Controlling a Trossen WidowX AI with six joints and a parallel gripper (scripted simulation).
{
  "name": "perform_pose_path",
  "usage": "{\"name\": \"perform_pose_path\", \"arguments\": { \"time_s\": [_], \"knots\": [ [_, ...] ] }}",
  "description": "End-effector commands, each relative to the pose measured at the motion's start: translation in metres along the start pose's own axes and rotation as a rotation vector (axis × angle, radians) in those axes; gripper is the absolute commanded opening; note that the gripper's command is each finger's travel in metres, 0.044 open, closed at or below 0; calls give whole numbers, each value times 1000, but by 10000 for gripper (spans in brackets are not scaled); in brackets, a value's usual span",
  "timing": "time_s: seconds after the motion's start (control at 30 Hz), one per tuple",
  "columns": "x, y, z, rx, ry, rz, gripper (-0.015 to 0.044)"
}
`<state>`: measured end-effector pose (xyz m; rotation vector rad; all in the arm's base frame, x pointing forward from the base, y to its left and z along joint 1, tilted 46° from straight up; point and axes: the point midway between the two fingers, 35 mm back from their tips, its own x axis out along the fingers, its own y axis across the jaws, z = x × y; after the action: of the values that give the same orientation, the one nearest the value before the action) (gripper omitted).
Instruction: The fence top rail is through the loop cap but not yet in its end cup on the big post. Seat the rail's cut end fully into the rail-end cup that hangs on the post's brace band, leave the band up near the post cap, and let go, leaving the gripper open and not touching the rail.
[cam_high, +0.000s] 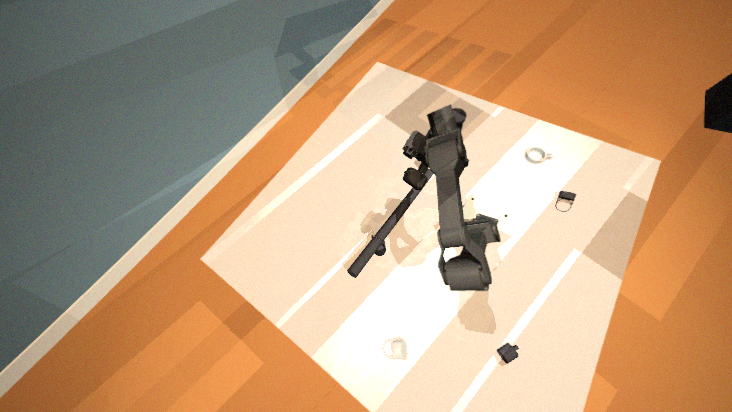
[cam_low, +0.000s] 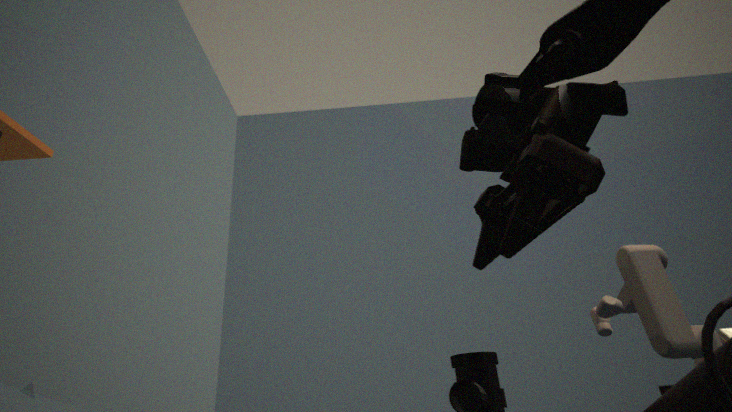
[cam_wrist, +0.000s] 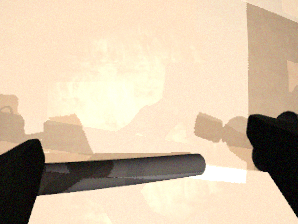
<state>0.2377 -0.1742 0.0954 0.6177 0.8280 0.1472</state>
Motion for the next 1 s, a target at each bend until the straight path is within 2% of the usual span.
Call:
{"name": "perform_pose_path", "arguments": {
  "time_s": [0.0,0.2,0.3,0.4,0.8,0.97],
  "knots": [
    [5,-29,-30,304,106,17,440],
    [5,-30,-32,320,112,19,440],
    [7,-40,-31,236,113,17,440],
    [13,-61,-31,34,115,17,440],
    [51,-173,-50,-1064,141,33,440],
    [53,-179,-52,-1125,144,35,440]
  ]
}}
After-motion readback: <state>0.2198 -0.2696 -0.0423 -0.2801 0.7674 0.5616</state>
